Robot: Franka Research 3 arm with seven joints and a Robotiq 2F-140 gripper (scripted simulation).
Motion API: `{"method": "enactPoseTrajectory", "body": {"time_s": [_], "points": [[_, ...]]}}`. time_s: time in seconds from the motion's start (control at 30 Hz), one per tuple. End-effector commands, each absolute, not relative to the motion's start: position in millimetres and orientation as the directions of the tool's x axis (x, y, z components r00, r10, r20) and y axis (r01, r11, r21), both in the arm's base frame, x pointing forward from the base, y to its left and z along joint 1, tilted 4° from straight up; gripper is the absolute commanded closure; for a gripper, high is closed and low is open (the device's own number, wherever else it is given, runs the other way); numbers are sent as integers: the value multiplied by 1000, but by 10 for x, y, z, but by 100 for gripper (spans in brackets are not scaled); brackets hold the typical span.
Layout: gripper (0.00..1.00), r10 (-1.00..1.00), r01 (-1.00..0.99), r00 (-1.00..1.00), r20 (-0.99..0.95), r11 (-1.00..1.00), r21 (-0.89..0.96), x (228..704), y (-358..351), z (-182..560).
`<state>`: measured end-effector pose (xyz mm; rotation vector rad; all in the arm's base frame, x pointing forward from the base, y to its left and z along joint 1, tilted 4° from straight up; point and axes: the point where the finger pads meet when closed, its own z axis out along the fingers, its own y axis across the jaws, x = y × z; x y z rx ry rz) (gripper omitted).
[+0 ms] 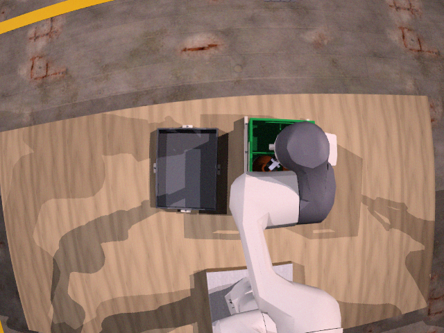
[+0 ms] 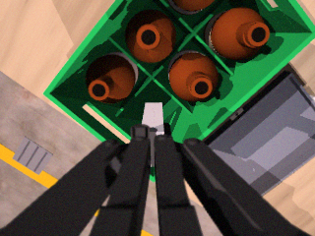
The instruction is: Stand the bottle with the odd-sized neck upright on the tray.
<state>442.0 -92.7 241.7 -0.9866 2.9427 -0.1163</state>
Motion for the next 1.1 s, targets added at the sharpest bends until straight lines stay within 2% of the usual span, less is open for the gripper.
{"method": "enactPoseTrajectory", "body": {"time_s": [0.0, 0.03, 0.4, 0.87, 0.9, 1.07], "points": [[90, -611, -610, -791, 9, 788, -88, 4215, -1049, 2441], [90, -610, -609, -792, 12, 788, -89, 4000, -1143, 2447], [90, -615, -613, -788, -9, 786, -76, 3032, -1361, 2311], [90, -617, -614, -787, -13, 786, -74, 2965, -1362, 2289], [56, -617, -614, -787, -13, 786, -74, 2965, -1362, 2289], [56, -617, -614, -787, -13, 786, -74, 2965, -1362, 2289]]}}
